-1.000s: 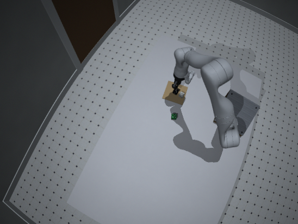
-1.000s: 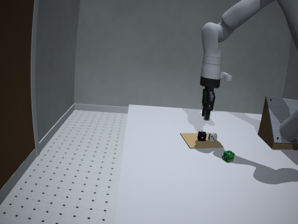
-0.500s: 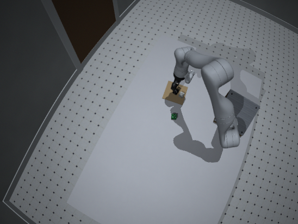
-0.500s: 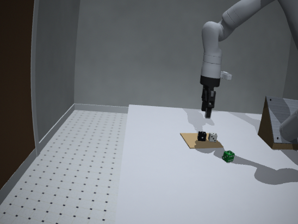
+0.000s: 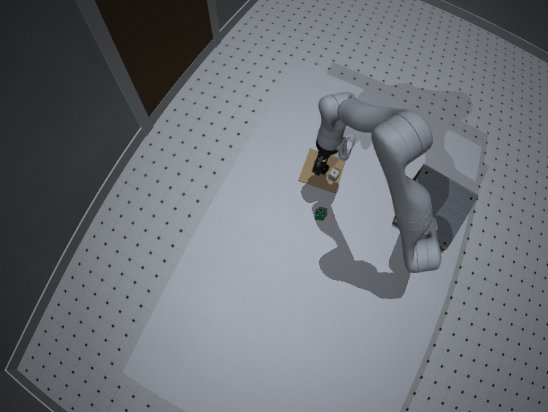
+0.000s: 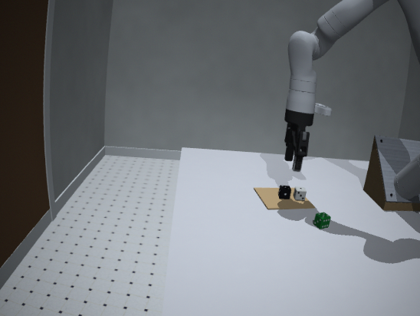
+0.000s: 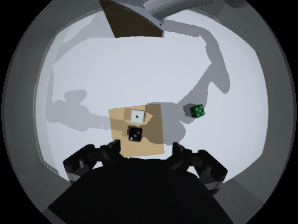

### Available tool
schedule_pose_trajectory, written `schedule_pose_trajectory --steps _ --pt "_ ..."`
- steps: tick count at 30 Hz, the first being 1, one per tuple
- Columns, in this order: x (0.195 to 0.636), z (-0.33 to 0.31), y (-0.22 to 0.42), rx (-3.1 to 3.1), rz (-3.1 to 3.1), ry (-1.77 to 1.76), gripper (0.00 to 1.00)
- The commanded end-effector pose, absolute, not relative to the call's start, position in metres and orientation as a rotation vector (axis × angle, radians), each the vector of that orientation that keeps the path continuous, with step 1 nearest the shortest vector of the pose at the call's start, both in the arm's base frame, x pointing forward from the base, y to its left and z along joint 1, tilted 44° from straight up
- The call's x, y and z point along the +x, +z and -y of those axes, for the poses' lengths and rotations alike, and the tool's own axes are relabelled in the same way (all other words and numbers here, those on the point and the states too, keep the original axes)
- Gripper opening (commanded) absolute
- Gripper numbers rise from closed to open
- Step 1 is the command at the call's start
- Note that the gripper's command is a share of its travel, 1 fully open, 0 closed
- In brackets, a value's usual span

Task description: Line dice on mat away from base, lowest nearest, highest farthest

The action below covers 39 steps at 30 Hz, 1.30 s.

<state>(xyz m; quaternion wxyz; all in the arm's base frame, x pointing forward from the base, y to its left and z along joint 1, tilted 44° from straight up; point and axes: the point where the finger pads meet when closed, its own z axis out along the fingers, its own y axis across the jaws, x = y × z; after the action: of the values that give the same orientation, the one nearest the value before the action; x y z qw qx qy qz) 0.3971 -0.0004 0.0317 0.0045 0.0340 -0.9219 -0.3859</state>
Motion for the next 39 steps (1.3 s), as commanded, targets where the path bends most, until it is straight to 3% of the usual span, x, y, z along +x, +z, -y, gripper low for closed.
schedule_pose_trajectory --steps 1,14,15,39 --pt "0.385 -0.022 0.062 0.23 2.917 -1.221 1.0" --pt "0.324 -0.093 0.124 0.682 2.95 -1.218 1.0" --pt "0.324 -0.093 0.124 0.682 2.95 -1.218 0.46" --pt "0.324 -0.093 0.124 0.682 2.95 -1.218 0.46"
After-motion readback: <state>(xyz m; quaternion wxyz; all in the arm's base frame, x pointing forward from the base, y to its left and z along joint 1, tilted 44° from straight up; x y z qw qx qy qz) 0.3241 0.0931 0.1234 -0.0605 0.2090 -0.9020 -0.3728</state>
